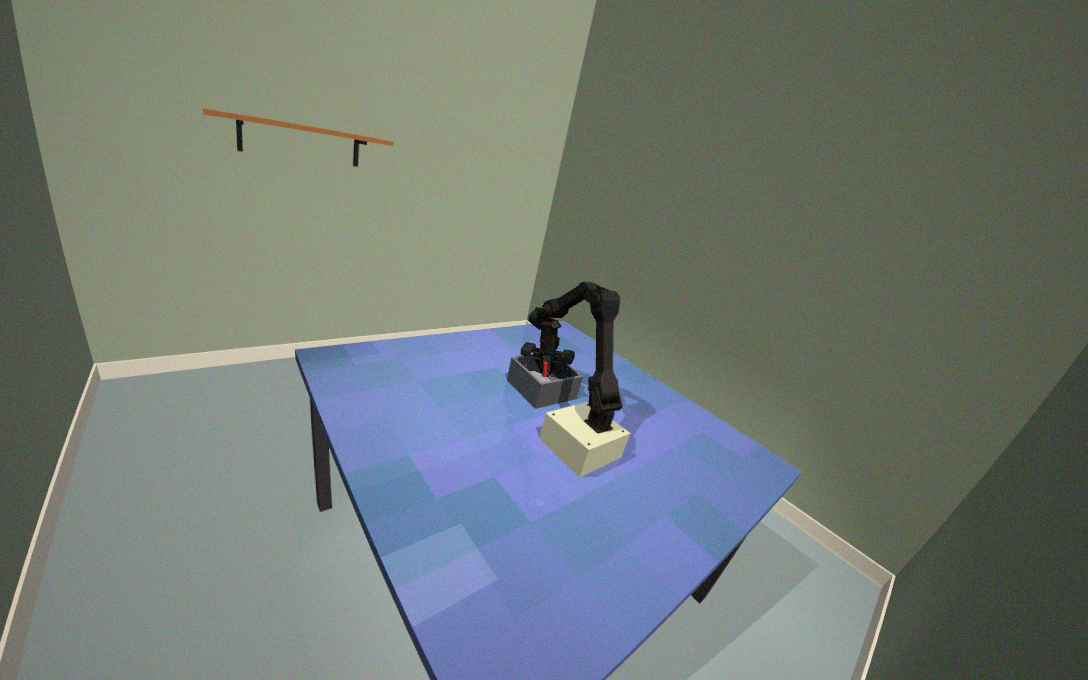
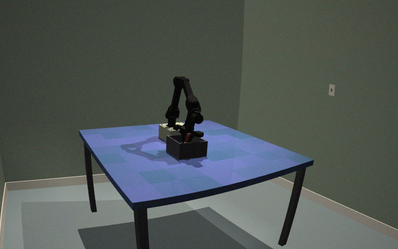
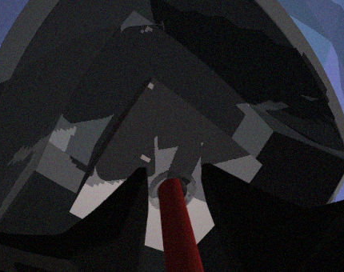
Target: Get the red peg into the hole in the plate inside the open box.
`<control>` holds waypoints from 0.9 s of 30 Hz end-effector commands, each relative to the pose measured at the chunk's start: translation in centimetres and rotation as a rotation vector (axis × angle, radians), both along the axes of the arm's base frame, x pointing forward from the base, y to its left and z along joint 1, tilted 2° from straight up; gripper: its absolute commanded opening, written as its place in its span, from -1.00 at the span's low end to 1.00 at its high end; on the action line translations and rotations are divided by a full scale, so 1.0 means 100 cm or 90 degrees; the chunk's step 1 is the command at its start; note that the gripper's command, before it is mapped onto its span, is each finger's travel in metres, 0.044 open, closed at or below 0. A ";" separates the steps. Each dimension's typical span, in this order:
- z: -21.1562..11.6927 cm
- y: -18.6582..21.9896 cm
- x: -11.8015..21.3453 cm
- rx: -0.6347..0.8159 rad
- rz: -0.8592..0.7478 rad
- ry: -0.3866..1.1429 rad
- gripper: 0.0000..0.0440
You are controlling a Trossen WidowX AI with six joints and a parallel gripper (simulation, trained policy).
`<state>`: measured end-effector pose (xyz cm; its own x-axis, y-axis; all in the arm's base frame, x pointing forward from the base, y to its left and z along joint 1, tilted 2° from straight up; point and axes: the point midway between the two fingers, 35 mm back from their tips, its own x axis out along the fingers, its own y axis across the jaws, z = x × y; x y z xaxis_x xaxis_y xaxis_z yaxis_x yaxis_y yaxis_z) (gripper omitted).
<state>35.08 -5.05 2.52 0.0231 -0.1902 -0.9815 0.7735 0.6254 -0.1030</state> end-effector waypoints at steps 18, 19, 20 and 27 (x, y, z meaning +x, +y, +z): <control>0.024 0.002 0.067 0.101 0.040 -0.053 1.00; 0.026 0.003 0.072 0.107 0.044 -0.061 1.00; 0.029 0.005 0.077 0.112 0.048 -0.069 1.00; 0.034 0.007 0.087 0.121 0.056 -0.087 1.00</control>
<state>38.00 -6.11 4.29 -0.0623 -0.0254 -0.9977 0.7411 0.6684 -0.0633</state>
